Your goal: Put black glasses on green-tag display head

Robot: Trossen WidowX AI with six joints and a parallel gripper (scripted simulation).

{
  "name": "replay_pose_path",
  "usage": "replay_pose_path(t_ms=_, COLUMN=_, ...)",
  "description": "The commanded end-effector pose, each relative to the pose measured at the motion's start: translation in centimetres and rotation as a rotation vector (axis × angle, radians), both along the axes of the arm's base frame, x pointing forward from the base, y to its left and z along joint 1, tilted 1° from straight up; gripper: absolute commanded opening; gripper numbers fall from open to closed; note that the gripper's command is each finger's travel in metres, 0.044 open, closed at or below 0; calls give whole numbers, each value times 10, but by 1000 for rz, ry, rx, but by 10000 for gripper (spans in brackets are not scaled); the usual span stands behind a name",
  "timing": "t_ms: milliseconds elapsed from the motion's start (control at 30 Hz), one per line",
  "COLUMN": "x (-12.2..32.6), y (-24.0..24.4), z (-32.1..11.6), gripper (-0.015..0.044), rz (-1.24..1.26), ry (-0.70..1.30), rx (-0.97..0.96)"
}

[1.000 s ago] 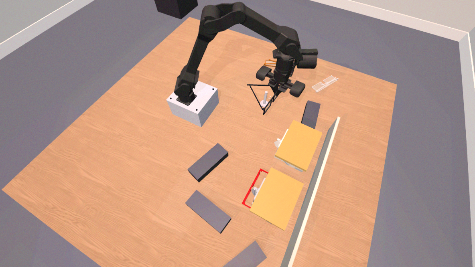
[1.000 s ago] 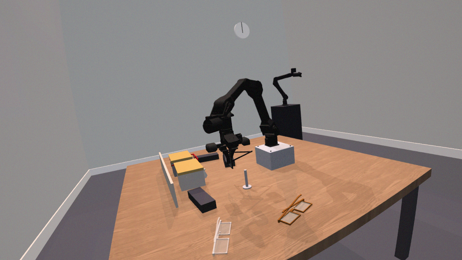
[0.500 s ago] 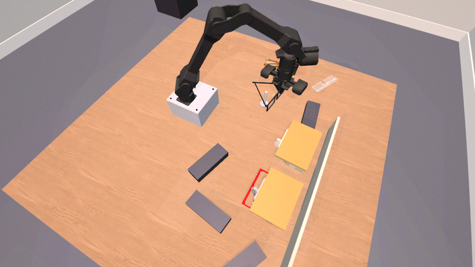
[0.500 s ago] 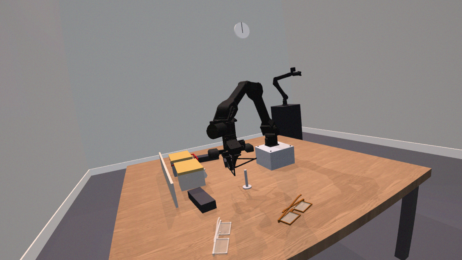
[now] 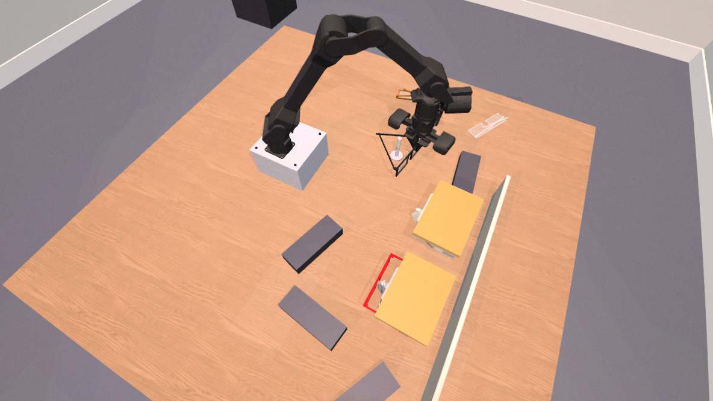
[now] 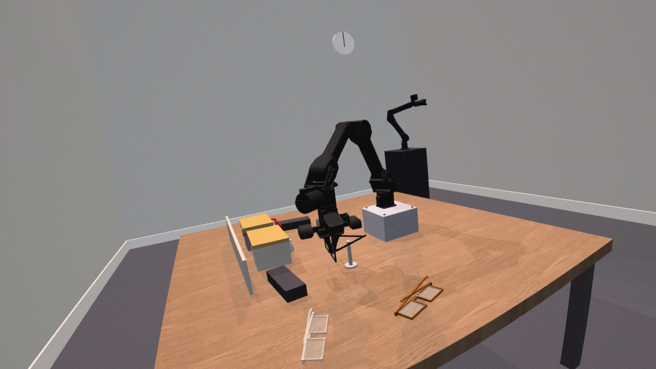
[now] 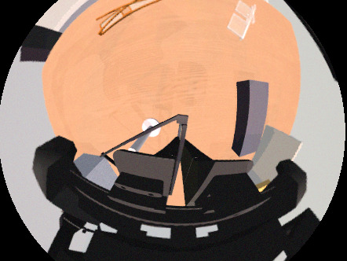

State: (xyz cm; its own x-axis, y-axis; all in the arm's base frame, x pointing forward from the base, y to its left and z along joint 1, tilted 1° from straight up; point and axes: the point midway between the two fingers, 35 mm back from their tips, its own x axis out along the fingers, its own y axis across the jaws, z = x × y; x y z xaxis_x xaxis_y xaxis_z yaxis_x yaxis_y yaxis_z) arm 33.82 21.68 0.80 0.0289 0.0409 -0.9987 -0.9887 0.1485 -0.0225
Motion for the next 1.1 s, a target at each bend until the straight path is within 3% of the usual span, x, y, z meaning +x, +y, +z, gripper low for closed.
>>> replay_pose_path(t_ms=0, x=2, y=-6, z=-1, gripper=0, rz=1, ry=0, rx=-4)
replay_pose_path(t_ms=1067, x=9, y=-30, z=-2, gripper=0, rz=1, ry=0, rx=-6)
